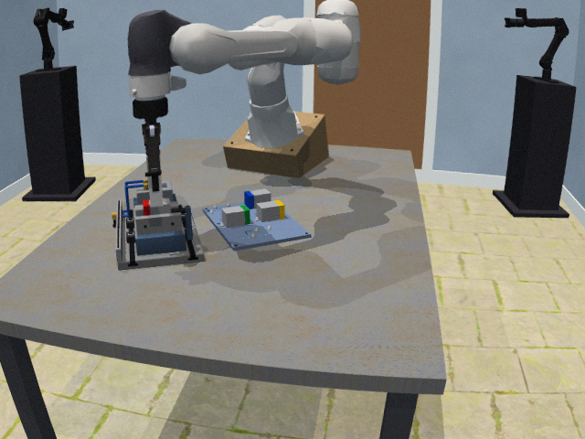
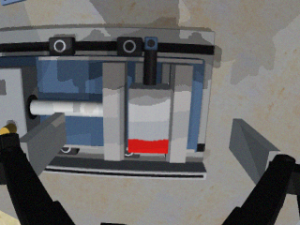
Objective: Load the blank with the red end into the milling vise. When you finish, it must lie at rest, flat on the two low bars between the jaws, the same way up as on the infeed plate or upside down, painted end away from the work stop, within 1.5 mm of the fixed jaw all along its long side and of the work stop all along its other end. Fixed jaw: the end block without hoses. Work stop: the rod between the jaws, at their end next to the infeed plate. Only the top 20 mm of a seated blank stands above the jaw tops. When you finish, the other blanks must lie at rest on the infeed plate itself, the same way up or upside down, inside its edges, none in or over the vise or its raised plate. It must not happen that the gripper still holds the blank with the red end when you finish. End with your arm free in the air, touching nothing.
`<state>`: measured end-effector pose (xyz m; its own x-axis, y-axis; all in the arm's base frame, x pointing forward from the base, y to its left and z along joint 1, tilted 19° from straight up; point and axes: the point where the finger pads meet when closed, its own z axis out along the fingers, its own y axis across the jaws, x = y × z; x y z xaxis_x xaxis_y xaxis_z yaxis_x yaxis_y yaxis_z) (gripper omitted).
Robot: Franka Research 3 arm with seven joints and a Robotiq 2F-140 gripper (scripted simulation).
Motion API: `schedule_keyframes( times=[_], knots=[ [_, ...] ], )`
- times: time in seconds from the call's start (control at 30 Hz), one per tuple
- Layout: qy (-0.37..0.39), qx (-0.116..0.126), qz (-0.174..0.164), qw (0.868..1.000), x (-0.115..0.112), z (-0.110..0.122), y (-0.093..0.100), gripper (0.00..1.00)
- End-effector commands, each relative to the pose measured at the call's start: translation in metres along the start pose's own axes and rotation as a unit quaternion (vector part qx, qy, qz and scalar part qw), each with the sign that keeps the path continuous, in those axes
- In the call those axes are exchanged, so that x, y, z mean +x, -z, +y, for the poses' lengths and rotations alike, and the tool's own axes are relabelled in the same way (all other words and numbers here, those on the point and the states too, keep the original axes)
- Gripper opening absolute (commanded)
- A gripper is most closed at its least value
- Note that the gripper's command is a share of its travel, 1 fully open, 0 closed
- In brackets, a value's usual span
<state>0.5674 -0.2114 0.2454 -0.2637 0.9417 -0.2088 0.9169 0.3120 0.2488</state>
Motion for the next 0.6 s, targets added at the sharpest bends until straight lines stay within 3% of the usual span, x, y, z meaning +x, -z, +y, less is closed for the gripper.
schedule_keyframes(
  times=[0.0, 0.57],
  knots=[
    [0.001, 0.0, 0.0, 1.0, 0.0002, 0.0001, 0.0019, 1.0],
    [0.0, 0.0, 0.0, 1.0, 0.0001, 0.0, 0.0034, 1.0]
  ],
)
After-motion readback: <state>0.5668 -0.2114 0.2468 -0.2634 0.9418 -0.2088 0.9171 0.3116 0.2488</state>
